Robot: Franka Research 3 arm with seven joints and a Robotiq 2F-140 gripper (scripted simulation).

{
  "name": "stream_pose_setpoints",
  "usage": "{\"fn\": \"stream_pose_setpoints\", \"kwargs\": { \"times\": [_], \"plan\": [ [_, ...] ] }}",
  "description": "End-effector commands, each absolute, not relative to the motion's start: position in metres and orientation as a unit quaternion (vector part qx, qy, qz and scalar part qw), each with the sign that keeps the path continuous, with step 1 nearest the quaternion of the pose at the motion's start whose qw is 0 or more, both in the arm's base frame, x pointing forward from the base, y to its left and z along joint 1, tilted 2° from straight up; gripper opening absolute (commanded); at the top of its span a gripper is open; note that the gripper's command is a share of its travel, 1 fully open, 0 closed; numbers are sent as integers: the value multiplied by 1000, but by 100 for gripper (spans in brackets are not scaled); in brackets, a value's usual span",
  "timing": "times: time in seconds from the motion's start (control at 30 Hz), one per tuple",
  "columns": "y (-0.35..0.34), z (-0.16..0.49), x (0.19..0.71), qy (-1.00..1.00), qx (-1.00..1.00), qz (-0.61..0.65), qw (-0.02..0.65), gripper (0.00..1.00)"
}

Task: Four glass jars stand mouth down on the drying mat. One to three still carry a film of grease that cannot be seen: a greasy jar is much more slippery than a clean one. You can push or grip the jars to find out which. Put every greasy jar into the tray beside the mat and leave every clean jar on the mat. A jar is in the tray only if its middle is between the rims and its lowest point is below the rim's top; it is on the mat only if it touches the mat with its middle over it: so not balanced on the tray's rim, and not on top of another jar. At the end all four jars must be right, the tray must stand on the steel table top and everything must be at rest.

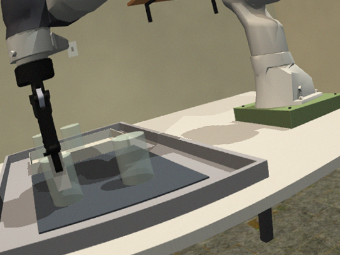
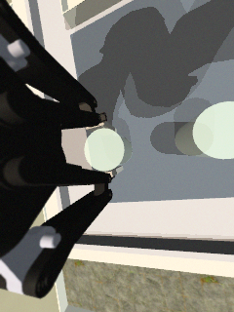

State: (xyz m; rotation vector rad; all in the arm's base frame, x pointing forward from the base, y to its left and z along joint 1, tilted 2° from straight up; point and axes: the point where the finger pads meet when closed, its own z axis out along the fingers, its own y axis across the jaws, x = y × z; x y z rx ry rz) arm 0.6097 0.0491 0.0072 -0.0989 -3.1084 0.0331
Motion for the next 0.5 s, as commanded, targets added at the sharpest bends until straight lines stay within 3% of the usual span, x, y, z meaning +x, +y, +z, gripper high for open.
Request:
{"fn": "stream_pose_setpoints", "kwargs": {
  "times": [0.0,0.33,0.37,0.47],
  "plan": [
    [49,6,610,-999,-33,12,15,33],
    [49,6,610,-999,-33,12,15,33],
    [49,6,610,-999,-33,12,15,0],
    [49,6,610,-999,-33,12,15,0]
  ]
}}
